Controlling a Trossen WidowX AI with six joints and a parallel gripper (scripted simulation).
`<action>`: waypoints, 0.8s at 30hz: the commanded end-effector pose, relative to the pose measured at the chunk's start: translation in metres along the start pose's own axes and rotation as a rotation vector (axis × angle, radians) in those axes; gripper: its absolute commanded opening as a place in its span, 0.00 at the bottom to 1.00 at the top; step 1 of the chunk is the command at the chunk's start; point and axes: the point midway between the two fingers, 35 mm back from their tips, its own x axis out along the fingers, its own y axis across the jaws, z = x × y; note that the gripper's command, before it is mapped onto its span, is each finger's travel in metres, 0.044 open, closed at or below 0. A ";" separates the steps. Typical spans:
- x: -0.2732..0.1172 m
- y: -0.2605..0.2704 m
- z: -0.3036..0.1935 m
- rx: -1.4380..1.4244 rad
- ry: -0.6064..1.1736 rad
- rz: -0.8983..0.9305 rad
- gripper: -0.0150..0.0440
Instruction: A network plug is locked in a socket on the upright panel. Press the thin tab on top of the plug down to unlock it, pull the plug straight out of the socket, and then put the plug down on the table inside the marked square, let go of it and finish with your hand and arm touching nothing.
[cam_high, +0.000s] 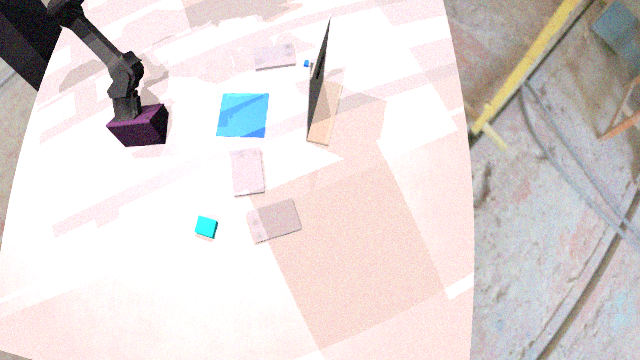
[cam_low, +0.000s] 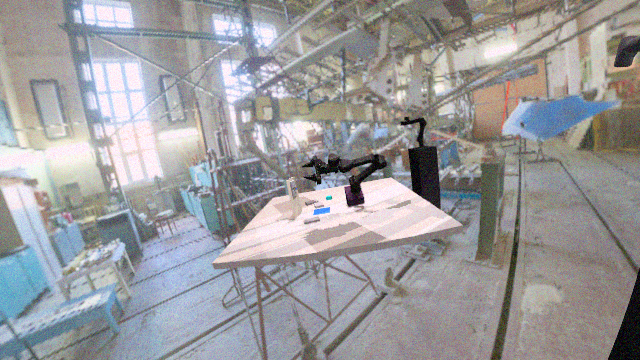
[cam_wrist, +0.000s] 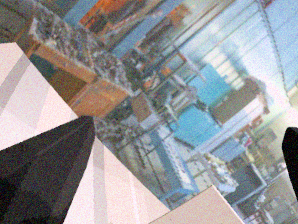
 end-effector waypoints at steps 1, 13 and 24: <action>0.000 0.000 -0.001 0.006 0.000 0.000 0.89; 0.013 -0.005 -0.042 0.399 0.024 -0.004 0.52; 0.016 -0.010 -0.082 0.782 0.045 -0.017 0.52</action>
